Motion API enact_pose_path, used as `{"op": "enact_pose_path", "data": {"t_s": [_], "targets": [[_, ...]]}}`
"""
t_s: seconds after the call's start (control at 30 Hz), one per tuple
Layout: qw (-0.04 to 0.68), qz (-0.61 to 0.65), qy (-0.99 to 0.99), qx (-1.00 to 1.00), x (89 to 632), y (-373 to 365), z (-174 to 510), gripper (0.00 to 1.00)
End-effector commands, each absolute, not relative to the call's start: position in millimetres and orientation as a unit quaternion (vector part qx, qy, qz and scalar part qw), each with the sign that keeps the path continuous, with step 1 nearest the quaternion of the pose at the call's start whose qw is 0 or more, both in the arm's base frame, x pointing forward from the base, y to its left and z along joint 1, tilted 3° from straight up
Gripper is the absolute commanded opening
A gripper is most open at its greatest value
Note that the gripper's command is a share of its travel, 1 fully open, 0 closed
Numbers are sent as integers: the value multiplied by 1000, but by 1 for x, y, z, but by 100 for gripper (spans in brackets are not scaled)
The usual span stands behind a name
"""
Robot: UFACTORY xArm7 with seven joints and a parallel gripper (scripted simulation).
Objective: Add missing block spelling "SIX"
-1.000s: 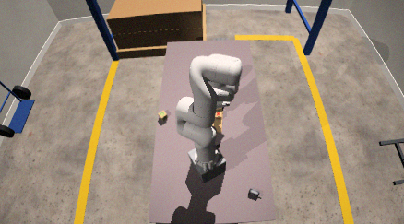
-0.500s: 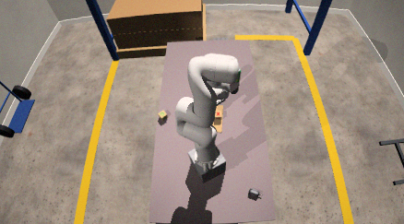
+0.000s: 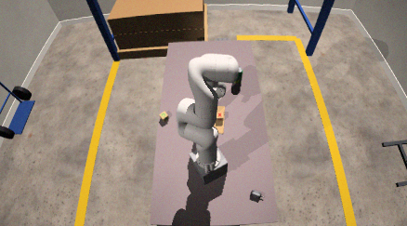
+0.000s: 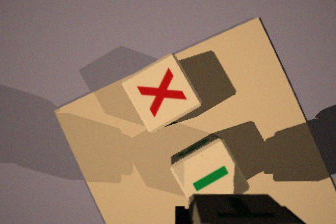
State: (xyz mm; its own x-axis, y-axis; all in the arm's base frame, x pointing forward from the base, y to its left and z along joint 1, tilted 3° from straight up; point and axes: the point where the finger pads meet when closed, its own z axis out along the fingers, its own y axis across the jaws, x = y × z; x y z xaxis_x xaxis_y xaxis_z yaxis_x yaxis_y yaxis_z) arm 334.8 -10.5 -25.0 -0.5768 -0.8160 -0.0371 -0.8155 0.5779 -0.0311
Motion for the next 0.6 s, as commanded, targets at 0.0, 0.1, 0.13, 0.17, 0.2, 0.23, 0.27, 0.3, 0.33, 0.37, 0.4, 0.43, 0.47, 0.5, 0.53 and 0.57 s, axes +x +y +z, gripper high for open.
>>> {"op": "enact_pose_path", "data": {"t_s": [0.0, 0.1, 0.13, 0.17, 0.2, 0.23, 0.27, 0.3, 0.33, 0.37, 0.4, 0.43, 0.47, 0.5, 0.53, 0.57], "targets": [[25, -4, 868, -495, 336, -2, -24, 44], [25, -5, 836, -548, 335, 10, -24, 44], [25, -5, 829, -558, 335, 13, -24, 44], [26, -5, 821, -570, 335, 16, -23, 44], [26, -6, 812, -582, 334, 19, -23, 44], [26, -6, 804, -594, 334, 22, -23, 44], [26, -6, 795, -606, 334, 25, -23, 44], [26, -7, 786, -617, 333, 28, -23, 44], [26, -7, 778, -628, 333, 31, -23, 44], [26, -7, 768, -639, 333, 34, -23, 44], [26, -7, 761, -649, 332, 36, -23, 44], [26, -8, 754, -656, 332, 38, -23, 44], [26, -8, 749, -661, 332, 39, -22, 44], [26, -8, 745, -666, 332, 41, -22, 44], [26, -8, 745, -666, 332, 41, -22, 44], [26, -8, 745, -666, 332, 41, -22, 44]]}}
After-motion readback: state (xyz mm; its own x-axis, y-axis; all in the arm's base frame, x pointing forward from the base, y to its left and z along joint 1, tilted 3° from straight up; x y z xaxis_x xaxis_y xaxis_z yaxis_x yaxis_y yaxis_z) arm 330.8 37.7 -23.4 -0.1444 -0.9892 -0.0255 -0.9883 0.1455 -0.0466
